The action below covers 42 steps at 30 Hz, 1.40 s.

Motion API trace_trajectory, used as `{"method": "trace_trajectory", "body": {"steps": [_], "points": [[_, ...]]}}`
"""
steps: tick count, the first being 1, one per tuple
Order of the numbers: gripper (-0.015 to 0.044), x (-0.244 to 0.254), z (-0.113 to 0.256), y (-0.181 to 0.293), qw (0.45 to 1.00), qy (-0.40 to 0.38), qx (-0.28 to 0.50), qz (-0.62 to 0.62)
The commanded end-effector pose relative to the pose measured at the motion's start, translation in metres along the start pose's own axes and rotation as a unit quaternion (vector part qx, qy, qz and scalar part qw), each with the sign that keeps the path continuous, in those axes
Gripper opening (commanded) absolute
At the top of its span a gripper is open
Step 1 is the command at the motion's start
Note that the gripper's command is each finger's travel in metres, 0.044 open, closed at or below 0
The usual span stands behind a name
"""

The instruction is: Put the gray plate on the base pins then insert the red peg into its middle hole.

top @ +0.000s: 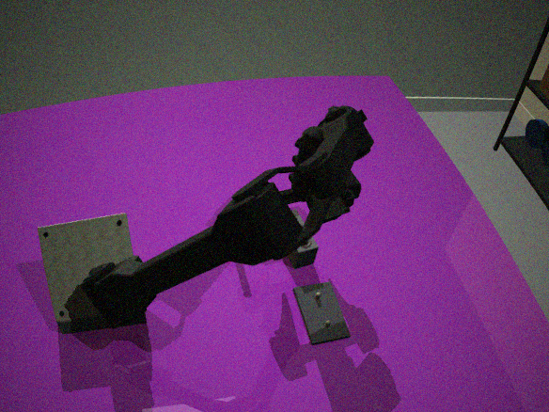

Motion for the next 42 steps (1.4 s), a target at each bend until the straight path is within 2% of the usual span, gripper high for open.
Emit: {"method": "trace_trajectory", "body": {"steps": [1,34,42], "points": [[0.044,0.0,-0.007,0.0,1.0,0.0,-0.002,0.003],[0.044,-0.001,-0.058,-0.001,1.0,0.001,-0.003,0.003],[0.023,-0.001,-0.058,-0.001,1.0,0.001,-0.003,0.003]]}}
Point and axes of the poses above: the point midway between the two fingers, 35 mm back from their tips, its own z axis back along the fingers, its own x axis across the jaws, y = z × x, the point moved 4 cm from there along z, back along the fingers, and after that the axes turned 13 degrees about z, right-handed, at the moved point
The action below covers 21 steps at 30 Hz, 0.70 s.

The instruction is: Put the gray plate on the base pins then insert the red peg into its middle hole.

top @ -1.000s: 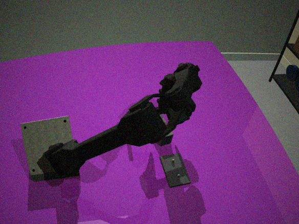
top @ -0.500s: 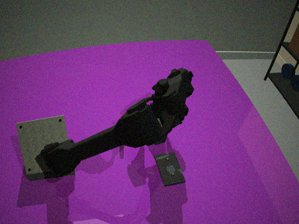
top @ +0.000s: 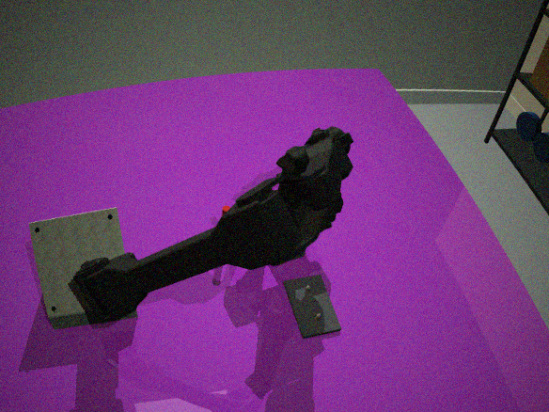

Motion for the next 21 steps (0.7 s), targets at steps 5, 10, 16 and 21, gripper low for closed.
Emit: {"method": "trace_trajectory", "body": {"steps": [5,10,16,21], "points": [[0.0099,0.0,-0.001,0.0,1.0,0.0,-0.002,0.002],[0.0065,0.0,-0.001,0.0,1.0,0.0,-0.002,0.002],[0.0006,0.0,-0.001,0.0,1.0,0.0,-0.002,0.002],[0.0,0.002,0.01,0.001,1.0,-0.001,-0.001,0.002]]}}
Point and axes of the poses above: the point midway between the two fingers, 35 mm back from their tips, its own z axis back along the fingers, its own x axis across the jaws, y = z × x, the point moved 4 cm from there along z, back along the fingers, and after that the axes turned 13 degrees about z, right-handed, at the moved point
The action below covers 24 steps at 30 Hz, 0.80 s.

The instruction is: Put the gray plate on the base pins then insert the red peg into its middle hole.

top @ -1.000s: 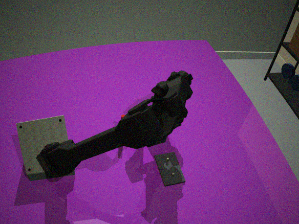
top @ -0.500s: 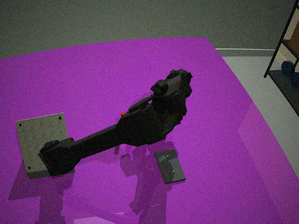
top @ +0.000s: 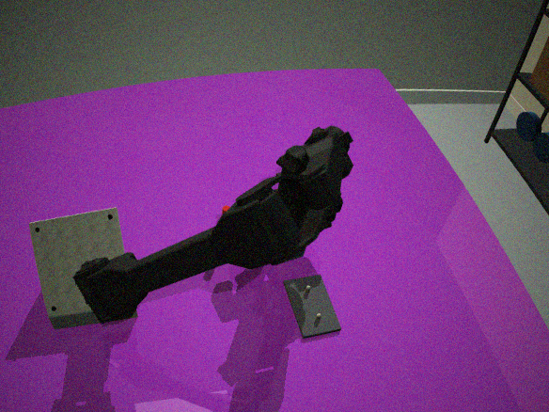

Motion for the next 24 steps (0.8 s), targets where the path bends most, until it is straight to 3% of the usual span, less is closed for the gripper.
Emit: {"method": "trace_trajectory", "body": {"steps": [1,24], "points": [[0.0,0.003,0.011,0.001,1.0,-0.004,0.001,-0.002],[0.0,0.004,0.083,0.004,1.0,-0.005,0.004,-0.001]]}}
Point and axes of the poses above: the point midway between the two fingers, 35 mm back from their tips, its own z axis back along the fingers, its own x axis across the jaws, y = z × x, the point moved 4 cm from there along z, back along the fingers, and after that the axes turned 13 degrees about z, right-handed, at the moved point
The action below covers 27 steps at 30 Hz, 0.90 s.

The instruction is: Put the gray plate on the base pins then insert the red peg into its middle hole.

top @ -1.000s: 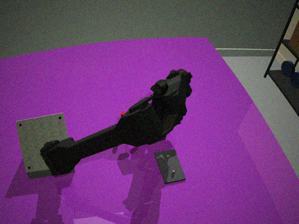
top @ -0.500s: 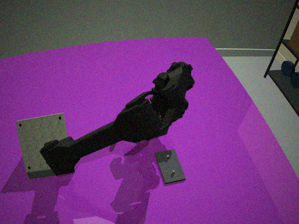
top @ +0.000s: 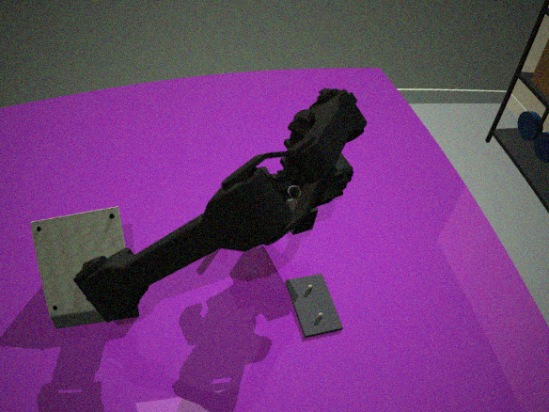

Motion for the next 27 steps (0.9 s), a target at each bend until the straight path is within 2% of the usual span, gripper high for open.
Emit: {"method": "trace_trajectory", "body": {"steps": [1,16,27], "points": [[0.0,0.0,0.017,-0.001,1.0,-0.006,0.003,-0.005],[0.0,-0.009,0.063,0.0,1.0,-0.004,0.001,-0.005],[0.0,-0.01,0.052,-0.023,1.0,-0.006,0.005,-0.015]]}}
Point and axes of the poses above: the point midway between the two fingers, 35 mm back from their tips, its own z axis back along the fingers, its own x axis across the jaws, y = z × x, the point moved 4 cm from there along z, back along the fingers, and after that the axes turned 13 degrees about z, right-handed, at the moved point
